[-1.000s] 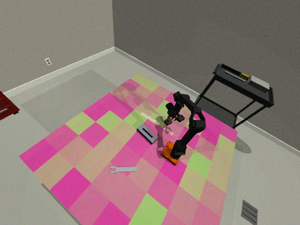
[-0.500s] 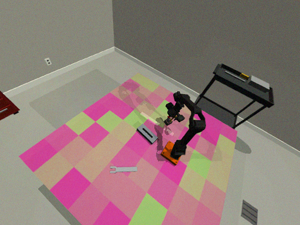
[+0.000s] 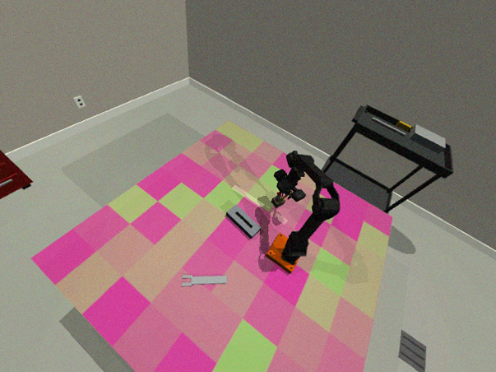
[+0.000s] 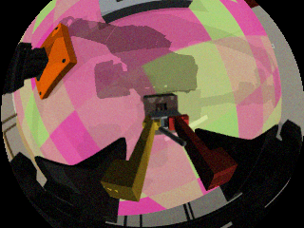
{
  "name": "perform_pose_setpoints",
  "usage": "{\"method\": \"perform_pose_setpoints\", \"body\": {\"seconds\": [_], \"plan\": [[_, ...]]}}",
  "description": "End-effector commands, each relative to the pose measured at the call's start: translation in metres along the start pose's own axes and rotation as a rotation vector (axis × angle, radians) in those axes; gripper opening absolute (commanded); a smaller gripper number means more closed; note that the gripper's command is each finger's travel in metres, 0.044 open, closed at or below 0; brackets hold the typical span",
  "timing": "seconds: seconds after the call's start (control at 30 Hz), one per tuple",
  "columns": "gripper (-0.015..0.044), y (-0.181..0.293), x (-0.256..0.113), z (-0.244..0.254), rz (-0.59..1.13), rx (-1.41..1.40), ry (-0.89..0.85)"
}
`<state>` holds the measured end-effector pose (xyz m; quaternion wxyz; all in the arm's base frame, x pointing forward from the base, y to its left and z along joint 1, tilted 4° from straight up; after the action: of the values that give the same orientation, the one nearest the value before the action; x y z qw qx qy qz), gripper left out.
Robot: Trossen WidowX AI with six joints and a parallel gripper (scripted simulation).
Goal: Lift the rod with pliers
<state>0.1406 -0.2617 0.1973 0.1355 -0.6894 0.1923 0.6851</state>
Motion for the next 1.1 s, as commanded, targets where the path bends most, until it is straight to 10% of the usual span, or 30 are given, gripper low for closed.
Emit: {"method": "perform_pose_setpoints", "body": {"seconds": [0.0,1.07], "plan": [[0.0321,0.001,-0.007,-0.002,0.006,0.001,0.006],[0.0321,-0.007,-0.035,-0.008,0.005,-0.064,-0.011]]}}
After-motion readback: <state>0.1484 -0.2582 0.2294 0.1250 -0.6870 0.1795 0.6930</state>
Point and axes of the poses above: the point midway between the two fingers, 35 mm back from their tips, its own x axis out along the fingers, its own z axis across the jaws, y = z × x, the point moved 7 cm from there along -x, back along the fingers, and after that the axes turned 6 degrees about -x, right-handed, at the moved point
